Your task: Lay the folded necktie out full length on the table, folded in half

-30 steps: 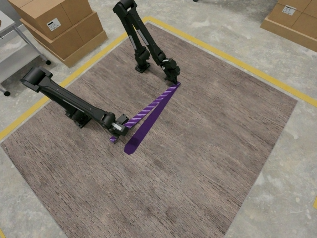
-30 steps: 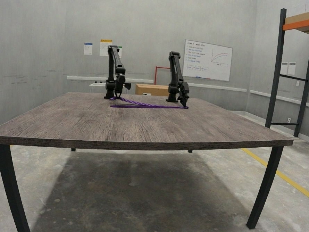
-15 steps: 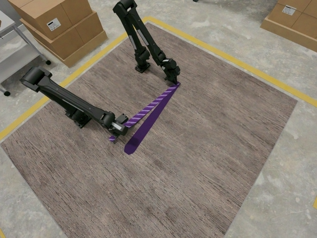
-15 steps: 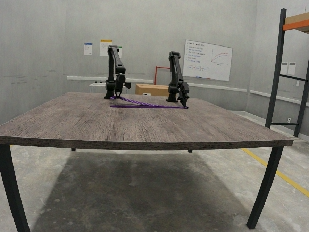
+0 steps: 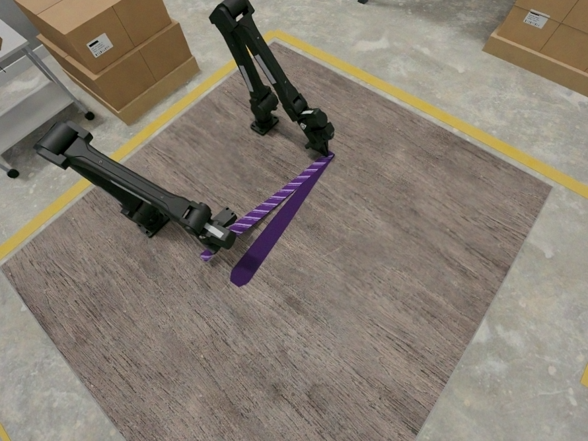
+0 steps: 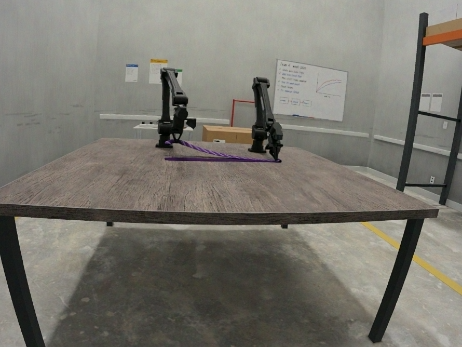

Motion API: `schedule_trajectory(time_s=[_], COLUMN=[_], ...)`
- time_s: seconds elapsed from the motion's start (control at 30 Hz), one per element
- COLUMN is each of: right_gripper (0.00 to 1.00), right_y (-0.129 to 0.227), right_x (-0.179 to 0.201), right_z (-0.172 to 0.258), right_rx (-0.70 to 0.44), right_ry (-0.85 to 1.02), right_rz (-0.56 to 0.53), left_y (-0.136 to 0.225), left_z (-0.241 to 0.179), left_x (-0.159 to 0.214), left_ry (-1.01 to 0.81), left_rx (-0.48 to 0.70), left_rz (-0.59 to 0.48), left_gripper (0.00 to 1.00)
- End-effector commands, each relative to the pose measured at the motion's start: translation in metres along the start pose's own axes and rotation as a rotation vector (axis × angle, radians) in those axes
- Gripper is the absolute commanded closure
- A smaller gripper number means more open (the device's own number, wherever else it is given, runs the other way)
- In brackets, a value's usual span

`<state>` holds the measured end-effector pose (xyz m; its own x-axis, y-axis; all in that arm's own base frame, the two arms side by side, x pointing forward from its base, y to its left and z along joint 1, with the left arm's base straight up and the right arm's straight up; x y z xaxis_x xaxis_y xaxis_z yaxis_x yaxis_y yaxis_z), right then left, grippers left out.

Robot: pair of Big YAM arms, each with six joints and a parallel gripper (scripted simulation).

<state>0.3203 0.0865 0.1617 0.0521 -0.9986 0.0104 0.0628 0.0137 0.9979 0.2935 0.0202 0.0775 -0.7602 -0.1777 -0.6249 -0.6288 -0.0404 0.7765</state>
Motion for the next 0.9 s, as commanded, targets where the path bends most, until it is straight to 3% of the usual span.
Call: schedule_trajectory(time_s=[0.0, 0.87], right_gripper=[0.96, 0.96], right_y=[0.03, 0.049], right_x=[-0.004, -0.003], right_z=[-0.015, -0.019], right_rx=[0.064, 0.064], right_ry=[0.014, 0.023], right_rz=[-0.01, -0.01], left_y=[-0.002, -0.002], left_z=[-0.002, -0.002], left_x=[-0.006, -0.006], left_ry=[-0.004, -0.004], left_rx=[0.0, 0.0], left_rz=[-0.017, -0.017], left_gripper=[0.96, 0.96])
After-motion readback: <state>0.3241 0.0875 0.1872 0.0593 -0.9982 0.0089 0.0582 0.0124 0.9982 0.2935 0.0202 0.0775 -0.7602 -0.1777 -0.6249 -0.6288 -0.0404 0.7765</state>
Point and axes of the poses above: on each arm, the point where the finger pads meet when closed, its own y axis back along the fingers, its own z axis across the jaws, x = y × z, the point moved 8 cm from there along y, back along the fingers, and after that the axes turned 7 degrees about y, right-handed, at the moved point
